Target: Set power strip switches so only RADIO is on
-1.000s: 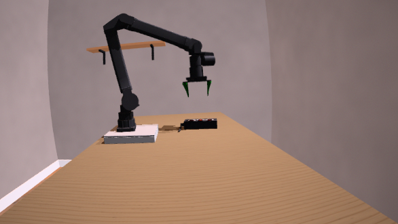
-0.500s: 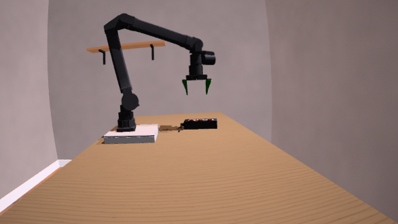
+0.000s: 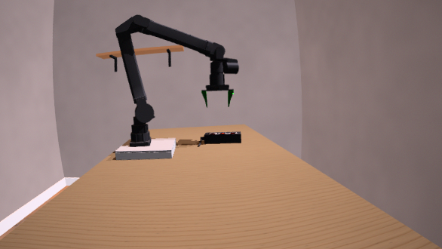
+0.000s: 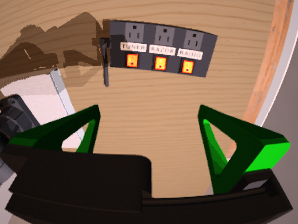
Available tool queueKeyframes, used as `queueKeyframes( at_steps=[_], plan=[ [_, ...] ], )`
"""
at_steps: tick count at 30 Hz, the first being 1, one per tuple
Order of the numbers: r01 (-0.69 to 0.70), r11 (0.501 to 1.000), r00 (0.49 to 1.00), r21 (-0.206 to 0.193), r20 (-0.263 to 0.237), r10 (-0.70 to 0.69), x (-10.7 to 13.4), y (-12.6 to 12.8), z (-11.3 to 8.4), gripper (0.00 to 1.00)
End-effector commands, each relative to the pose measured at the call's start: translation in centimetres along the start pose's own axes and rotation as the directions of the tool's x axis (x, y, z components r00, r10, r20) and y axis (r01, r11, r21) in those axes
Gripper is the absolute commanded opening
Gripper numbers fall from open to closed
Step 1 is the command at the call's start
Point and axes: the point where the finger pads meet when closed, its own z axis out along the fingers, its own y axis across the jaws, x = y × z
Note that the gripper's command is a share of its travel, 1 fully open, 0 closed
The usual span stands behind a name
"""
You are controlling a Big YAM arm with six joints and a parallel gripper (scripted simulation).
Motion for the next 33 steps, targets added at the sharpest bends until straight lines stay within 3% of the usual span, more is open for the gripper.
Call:
queueKeyframes(
  at_steps=[1,4,9,11,12,17,26,28,29,33],
  plan=[
    [-0.138,0.990,0.990,0.024,0.014,0.137,-0.8,-0.5,0.0,1.00],
    [-0.316,0.949,0.949,0.022,0.015,0.315,-0.8,-0.2,0.9,1.00],
    [-0.559,0.829,0.829,0.014,0.023,0.558,-0.9,0.4,2.4,1.00],
    [-0.559,0.829,0.829,0.014,0.023,0.558,-0.9,0.4,2.4,1.00],
    [-0.654,0.756,0.756,0.016,0.034,0.653,-0.9,0.6,2.3,1.00],
    [-0.814,0.581,0.581,-0.003,0.025,0.814,-0.9,1.4,4.5,1.00],
    [-0.982,0.190,0.189,-0.021,0.023,0.982,-0.9,2.2,5.8,1.00],
    [-0.982,0.190,0.189,-0.021,0.023,0.982,-0.9,2.2,5.8,1.00],
    [-0.997,0.070,0.069,-0.020,0.031,0.997,-0.9,2.2,5.9,1.00],
    [-0.995,-0.101,-0.102,-0.020,0.054,0.993,-1.0,2.1,5.9,1.00]
  ],
)
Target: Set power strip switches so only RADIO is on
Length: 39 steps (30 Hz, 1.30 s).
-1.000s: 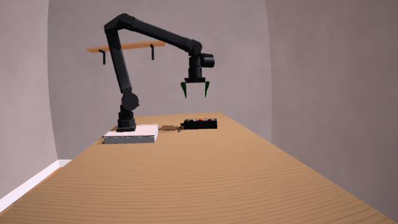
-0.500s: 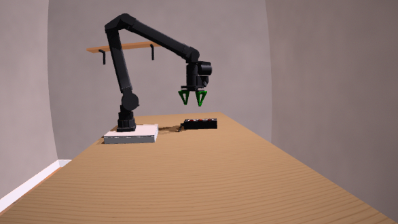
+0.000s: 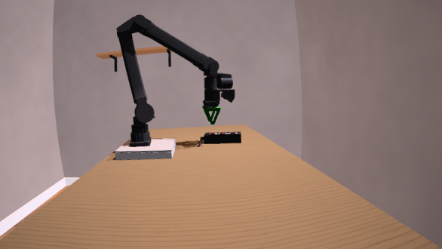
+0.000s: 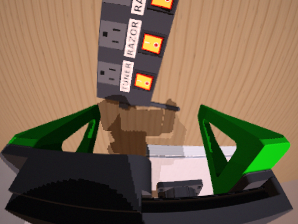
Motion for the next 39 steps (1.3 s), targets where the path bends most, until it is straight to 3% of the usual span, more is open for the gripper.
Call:
queueKeyframes(
  at_steps=[1,6,39],
  plan=[
    [-0.211,0.977,0.973,-0.015,0.093,0.212,-2.43,1.03,-2.23,0.00],
    [-0.217,0.976,0.974,-0.002,0.069,0.216,-1.85,0.67,-1.62,0.00],
    [-0.218,0.976,0.974,-0.002,0.066,0.217,-1.85,0.43,-1.42,0.00]
  ],
)
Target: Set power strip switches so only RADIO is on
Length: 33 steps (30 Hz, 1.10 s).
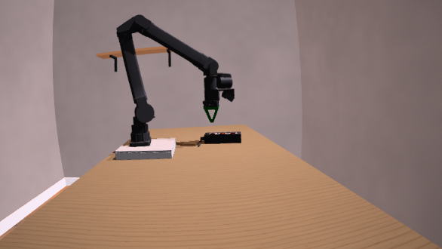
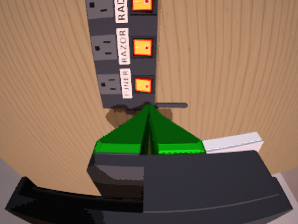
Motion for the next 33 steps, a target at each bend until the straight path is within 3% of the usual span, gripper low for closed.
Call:
queueKeyframes(
  at_steps=[1,13,16,24,25,29,33],
  plan=[
    [-0.008,1.000,0.999,-0.017,0.043,0.009,-1.5,0.6,-1.2,0.00],
    [-0.008,1.000,1.000,-0.003,0.017,0.008,-0.5,0.2,0.5,0.00],
    [-0.007,1.000,0.999,-0.012,0.033,0.008,-1.2,0.6,0.2,0.00],
    [-0.006,1.000,1.000,-0.005,0.020,0.006,-0.7,0.4,1.4,0.00],
    [-0.006,1.000,0.999,-0.020,0.048,0.007,-1.0,0.5,0.5,0.00],
    [-0.005,1.000,1.000,-0.002,0.015,0.005,-0.5,0.3,2.3,0.00],
    [-0.004,1.000,1.000,-0.009,0.028,0.005,-1.1,0.7,2.4,0.00]
  ],
)
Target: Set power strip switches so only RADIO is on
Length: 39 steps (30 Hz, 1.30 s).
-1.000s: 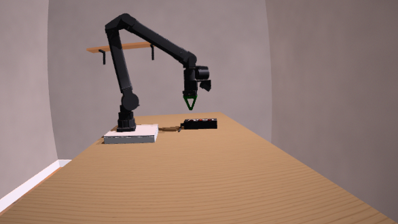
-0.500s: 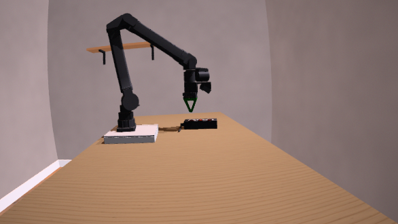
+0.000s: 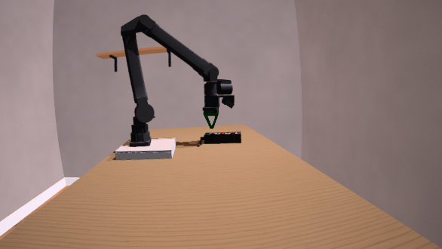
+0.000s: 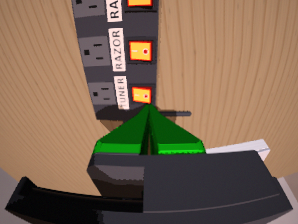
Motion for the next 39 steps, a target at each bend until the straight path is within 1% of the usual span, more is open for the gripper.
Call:
queueKeyframes(
  at_steps=[1,3,4,5,6,8,9,11,12,14,15,17,18,21,23,28,39],
  plan=[
    [-0.002,1.000,0.999,-0.014,0.035,0.003,-1.0,0.6,-0.3,0.00],
    [-0.002,1.000,0.999,-0.013,0.034,0.003,-0.7,0.5,0.0,0.00],
    [-0.002,1.000,0.999,-0.015,0.037,0.003,-1.3,0.8,0.0,0.00],
    [-0.002,1.000,0.999,-0.015,0.038,0.002,-1.3,0.9,0.1,0.00],
    [-0.001,1.000,1.000,-0.010,0.028,0.002,-0.9,0.6,0.5,0.00],
    [-0.001,1.000,1.000,-0.010,0.028,0.002,-0.9,0.6,0.5,0.00],
    [-0.001,1.000,0.999,-0.022,0.051,0.003,-1.0,0.7,-0.2,0.00],
    [-0.001,1.000,0.999,-0.021,0.049,0.002,-1.4,0.9,0.1,0.00],
    [-0.001,1.000,0.999,-0.013,0.034,0.001,-1.1,0.8,0.7,0.00],
    [-0.001,1.000,1.000,-0.006,0.022,0.001,-0.5,0.5,1.3,0.00],
    [-0.001,1.000,1.000,-0.009,0.026,0.001,-0.7,0.6,1.2,0.00],
    [0.000,1.000,0.999,-0.023,0.052,0.002,-1.5,1.0,0.4,0.00],
    [0.000,1.000,0.999,-0.024,0.054,0.001,-1.5,1.0,0.4,0.00],
    [0.000,1.000,0.999,-0.014,0.035,0.001,-0.9,0.7,1.1,0.00],
    [0.000,1.000,0.999,-0.013,0.033,0.000,-1.0,0.7,1.2,0.00],
    [0.000,1.000,0.999,-0.018,0.044,0.001,-1.2,0.8,0.8,0.00],
    [0.000,1.000,0.999,-0.018,0.044,0.001,-1.2,0.9,0.8,0.00]
  ],
)
